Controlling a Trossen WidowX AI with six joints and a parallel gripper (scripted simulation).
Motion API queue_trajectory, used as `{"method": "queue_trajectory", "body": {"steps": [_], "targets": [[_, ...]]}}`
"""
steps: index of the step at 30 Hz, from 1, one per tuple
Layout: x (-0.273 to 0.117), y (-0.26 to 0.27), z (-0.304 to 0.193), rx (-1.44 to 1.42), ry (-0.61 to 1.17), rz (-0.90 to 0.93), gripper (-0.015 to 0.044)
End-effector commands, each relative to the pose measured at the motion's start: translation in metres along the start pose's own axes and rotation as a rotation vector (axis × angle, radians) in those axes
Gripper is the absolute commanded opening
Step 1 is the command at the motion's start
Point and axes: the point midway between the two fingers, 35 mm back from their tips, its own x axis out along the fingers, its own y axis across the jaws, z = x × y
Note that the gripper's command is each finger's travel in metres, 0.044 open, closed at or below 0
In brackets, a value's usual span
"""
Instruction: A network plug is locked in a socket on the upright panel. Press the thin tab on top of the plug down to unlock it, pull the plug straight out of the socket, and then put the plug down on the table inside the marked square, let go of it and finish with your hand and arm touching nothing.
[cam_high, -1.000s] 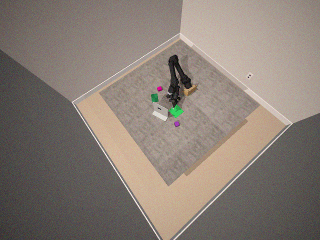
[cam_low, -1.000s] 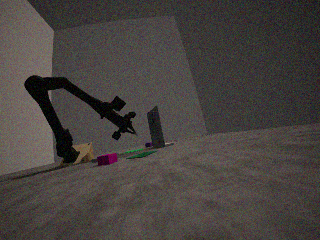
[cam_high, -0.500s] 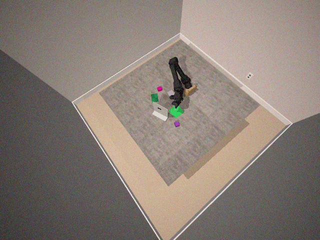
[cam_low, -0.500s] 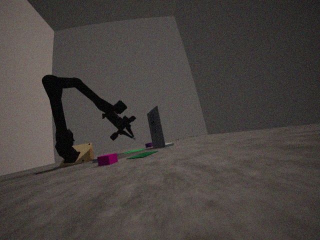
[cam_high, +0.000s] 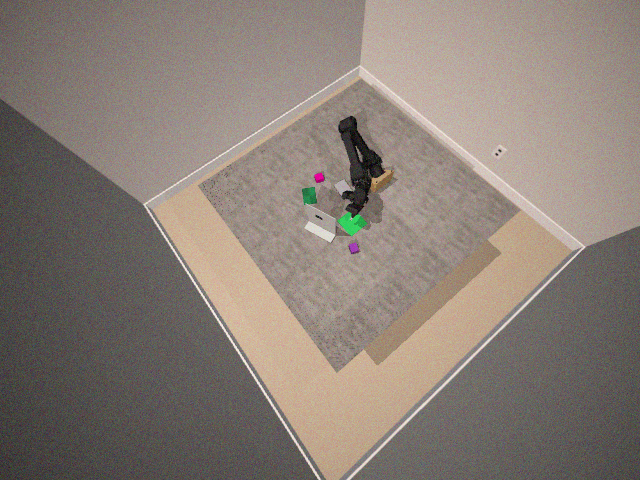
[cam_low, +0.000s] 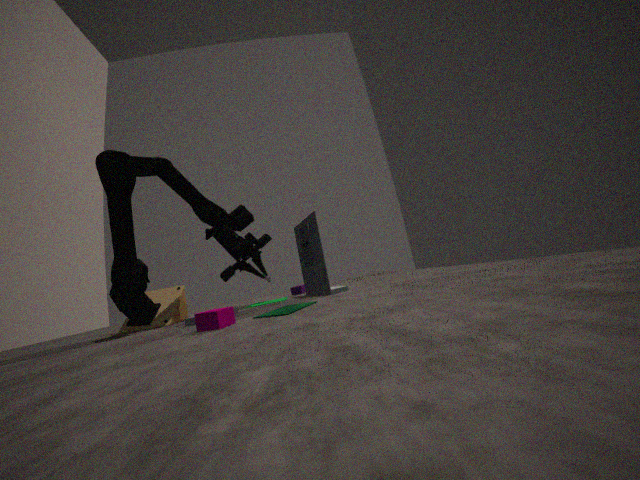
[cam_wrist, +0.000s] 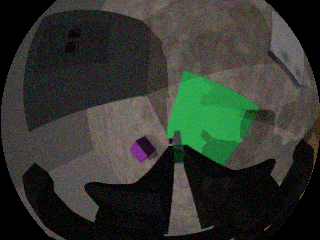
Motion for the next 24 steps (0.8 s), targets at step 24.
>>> {"method": "queue_trajectory", "body": {"steps": [24], "targets": [[0.038,-0.029,0.001,-0.007,-0.008,-0.01,0.0]]}}
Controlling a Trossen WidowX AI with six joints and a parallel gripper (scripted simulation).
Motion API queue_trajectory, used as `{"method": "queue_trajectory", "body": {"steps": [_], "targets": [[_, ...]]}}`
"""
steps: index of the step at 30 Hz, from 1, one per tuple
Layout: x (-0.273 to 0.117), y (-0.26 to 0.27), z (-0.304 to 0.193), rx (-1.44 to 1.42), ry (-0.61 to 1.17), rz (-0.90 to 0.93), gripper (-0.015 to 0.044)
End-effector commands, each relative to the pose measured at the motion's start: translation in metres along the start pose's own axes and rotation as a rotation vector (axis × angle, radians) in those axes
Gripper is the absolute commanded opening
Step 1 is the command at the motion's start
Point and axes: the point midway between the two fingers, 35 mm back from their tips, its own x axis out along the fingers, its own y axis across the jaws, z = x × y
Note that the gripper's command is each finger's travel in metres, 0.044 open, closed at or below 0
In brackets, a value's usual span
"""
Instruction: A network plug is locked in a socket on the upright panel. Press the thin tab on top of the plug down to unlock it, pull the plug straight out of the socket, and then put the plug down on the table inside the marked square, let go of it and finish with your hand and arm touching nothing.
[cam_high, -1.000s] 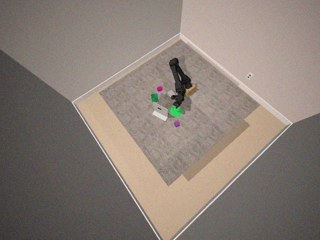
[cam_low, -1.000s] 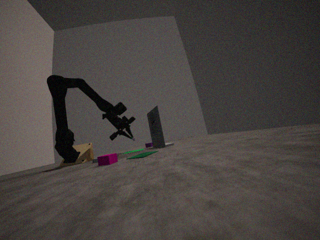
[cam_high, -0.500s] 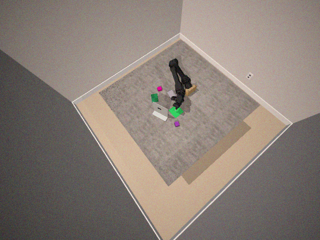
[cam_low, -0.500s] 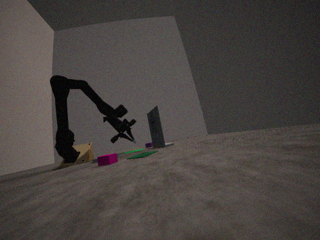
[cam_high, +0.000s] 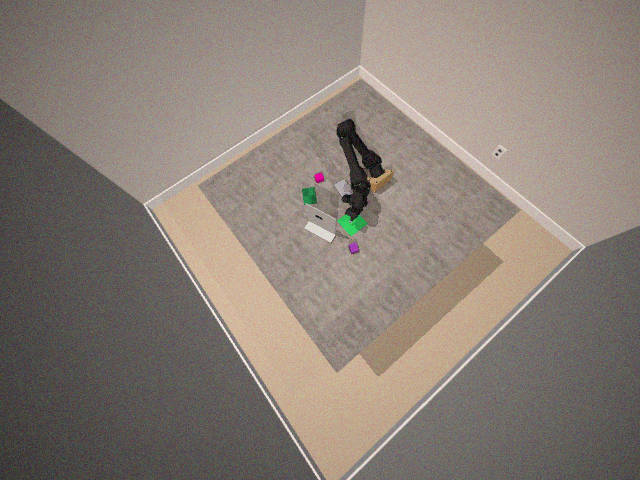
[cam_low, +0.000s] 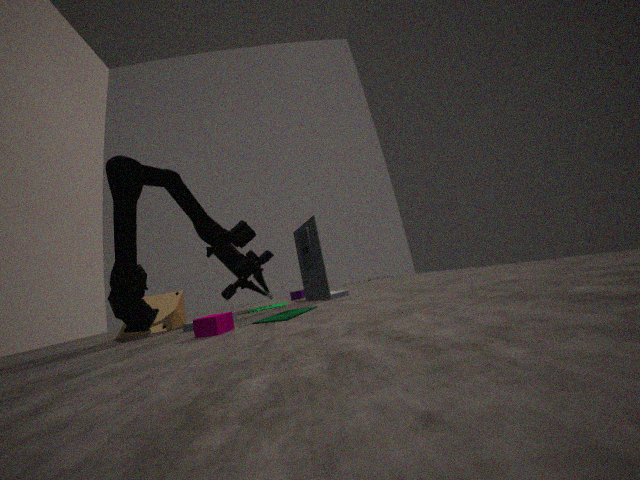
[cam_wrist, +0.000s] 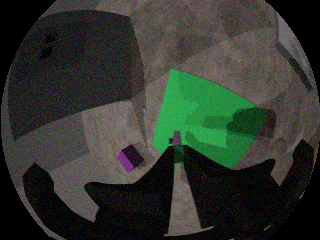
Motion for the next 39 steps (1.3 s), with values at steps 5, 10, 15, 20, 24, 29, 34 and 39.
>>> {"method": "queue_trajectory", "body": {"steps": [5,10,15,20,24,29,34,39], "targets": [[0.012,-0.012,0.0,-0.007,0.002,-0.009,0.0],[0.013,-0.014,0.0,-0.007,0.002,-0.009,0.0],[0.014,-0.013,0.001,-0.007,0.002,-0.009,0.0],[0.016,-0.014,0.001,-0.007,0.002,-0.009,0.0],[0.017,-0.014,0.002,-0.007,0.002,-0.009,0.0],[0.016,-0.013,0.002,-0.005,-0.002,-0.006,0.0],[0.016,-0.013,0.002,-0.005,-0.002,-0.006,0.0053],[0.016,-0.013,0.002,-0.005,-0.002,-0.006,0.0156]]}}
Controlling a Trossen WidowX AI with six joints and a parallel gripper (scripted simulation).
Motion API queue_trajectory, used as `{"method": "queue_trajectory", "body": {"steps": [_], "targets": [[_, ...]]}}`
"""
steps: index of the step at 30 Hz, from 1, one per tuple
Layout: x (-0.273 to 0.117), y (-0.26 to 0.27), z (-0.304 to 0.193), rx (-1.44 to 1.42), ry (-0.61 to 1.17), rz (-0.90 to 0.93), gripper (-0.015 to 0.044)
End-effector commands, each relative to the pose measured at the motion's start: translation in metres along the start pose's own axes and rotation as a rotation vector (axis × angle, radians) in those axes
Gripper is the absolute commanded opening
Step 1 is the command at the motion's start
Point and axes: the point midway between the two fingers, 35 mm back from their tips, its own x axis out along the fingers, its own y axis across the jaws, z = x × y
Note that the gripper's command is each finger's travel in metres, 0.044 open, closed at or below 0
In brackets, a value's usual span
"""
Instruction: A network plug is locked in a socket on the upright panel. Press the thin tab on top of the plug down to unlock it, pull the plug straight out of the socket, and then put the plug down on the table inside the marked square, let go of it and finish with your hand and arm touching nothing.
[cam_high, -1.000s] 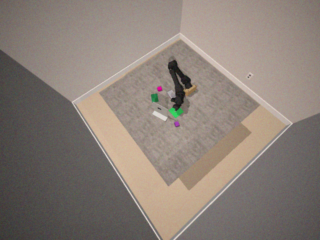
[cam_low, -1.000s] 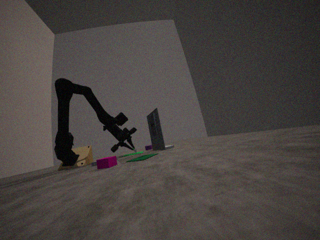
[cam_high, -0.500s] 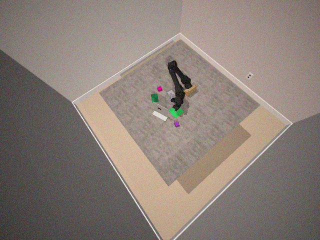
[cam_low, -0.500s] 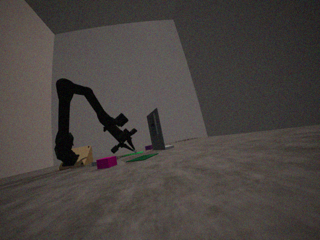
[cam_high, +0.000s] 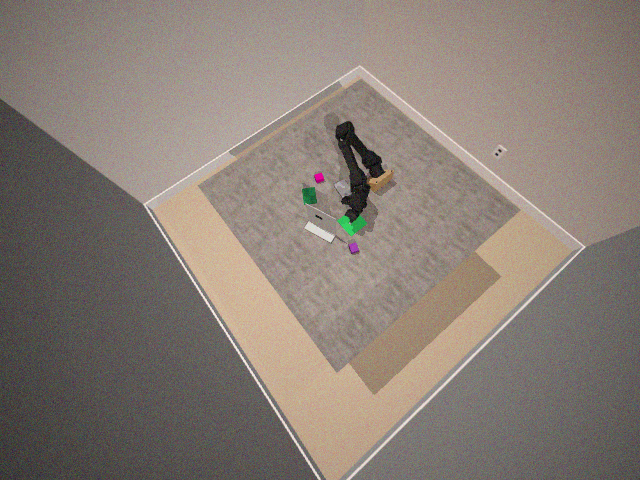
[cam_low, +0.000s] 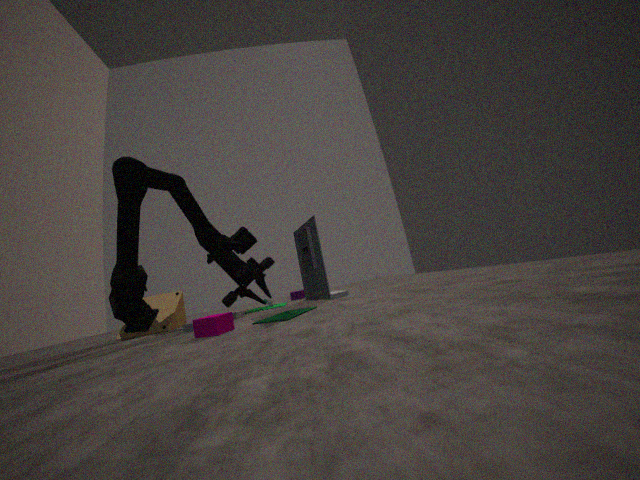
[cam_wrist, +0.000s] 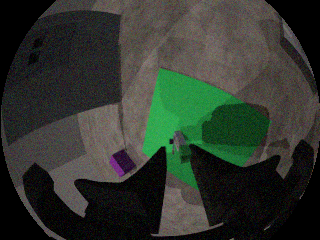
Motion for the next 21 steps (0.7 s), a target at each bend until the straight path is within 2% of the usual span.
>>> {"method": "queue_trajectory", "body": {"steps": [1,21], "targets": [[0.0,0.0,0.0,0.0,0.0,0.0,0.0156],[-0.026,0.0,-0.002,-0.001,0.005,-0.003,0.0156]]}}
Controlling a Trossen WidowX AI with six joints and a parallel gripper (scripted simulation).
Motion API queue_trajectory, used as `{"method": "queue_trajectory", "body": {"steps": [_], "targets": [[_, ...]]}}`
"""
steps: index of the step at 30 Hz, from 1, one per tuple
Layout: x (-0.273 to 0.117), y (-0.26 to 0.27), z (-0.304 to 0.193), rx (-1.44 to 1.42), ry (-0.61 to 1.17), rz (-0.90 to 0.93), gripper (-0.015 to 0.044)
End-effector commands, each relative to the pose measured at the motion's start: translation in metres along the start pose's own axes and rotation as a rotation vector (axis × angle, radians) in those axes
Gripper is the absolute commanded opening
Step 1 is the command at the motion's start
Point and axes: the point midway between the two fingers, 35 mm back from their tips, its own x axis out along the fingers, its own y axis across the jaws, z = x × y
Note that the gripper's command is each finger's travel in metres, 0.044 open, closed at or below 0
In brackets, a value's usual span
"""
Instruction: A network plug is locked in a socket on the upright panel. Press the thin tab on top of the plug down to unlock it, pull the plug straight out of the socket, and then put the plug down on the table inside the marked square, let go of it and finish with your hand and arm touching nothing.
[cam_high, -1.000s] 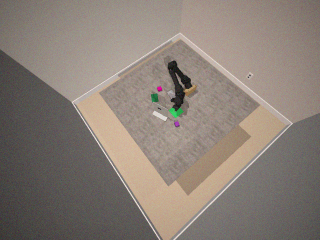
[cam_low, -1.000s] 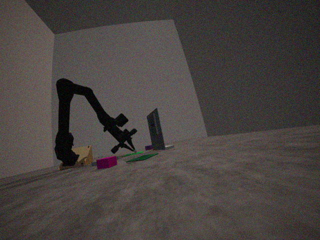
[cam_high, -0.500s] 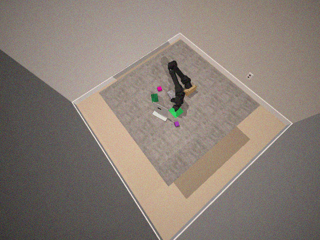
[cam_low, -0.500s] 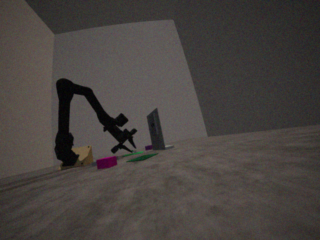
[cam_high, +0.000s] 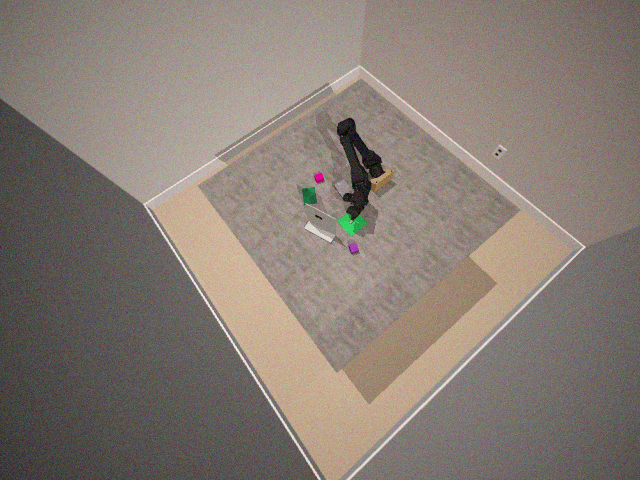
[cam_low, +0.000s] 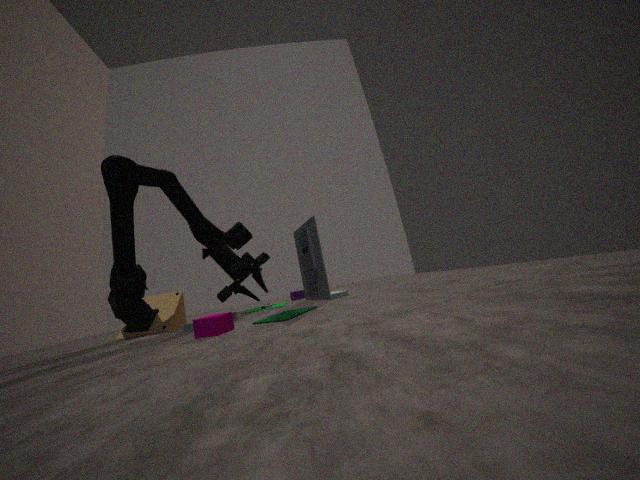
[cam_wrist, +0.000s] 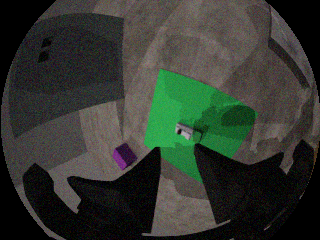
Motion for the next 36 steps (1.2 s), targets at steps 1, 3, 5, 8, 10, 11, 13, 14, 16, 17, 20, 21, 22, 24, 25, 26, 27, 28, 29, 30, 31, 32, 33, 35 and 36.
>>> {"method": "queue_trajectory", "body": {"steps": [1,3,5,8,10,11,13,14,16,17,20,21,22,24,25,26,27,28,29,30,31,32,33,35,36], "targets": [[-0.007,0.0,0.0,0.001,-0.003,0.0,0.0156],[-0.01,0.0,0.0,0.001,-0.003,-0.001,0.0156],[-0.011,0.0,0.0,0.001,-0.003,-0.001,0.0156],[-0.014,0.003,0.0,0.001,-0.002,-0.001,0.0156],[-0.016,0.005,0.0,0.001,-0.002,-0.001,0.0156],[-0.017,0.006,-0.001,0.001,-0.002,-0.001,0.0156],[-0.019,0.008,-0.001,0.002,-0.001,-0.001,0.0156],[-0.021,0.009,-0.001,0.002,-0.001,-0.001,0.0156],[-0.023,0.011,-0.001,0.002,-0.001,-0.001,0.0156],[-0.024,0.012,-0.001,0.002,-0.001,-0.001,0.0156],[-0.028,0.015,-0.001,0.002,0.0,-0.001,0.0156],[-0.029,0.016,-0.001,0.002,0.0,-0.001,0.0156],[-0.03,0.017,-0.002,0.002,0.0,-0.001,0.0156],[-0.032,0.018,-0.002,0.002,0.0,-0.001,0.0156],[-0.034,0.019,-0.002,0.002,0.0,-0.001,0.0156],[-0.035,0.02,-0.002,0.002,0.001,-0.001,0.0156],[-0.036,0.021,-0.002,0.002,0.001,-0.001,0.0156],[-0.037,0.022,-0.002,0.002,0.001,-0.002,0.0156],[-0.039,0.023,-0.002,0.002,0.001,-0.002,0.0156],[-0.04,0.024,-0.002,0.002,0.001,-0.002,0.0156],[-0.041,0.024,-0.002,0.002,0.001,-0.002,0.0156],[-0.043,0.025,-0.002,0.002,0.001,-0.002,0.0156],[-0.044,0.026,-0.002,0.002,0.001,-0.002,0.0156],[-0.047,0.028,-0.002,0.002,0.001,-0.002,0.0156],[-0.048,0.029,-0.002,0.002,0.001,-0.002,0.0156]]}}
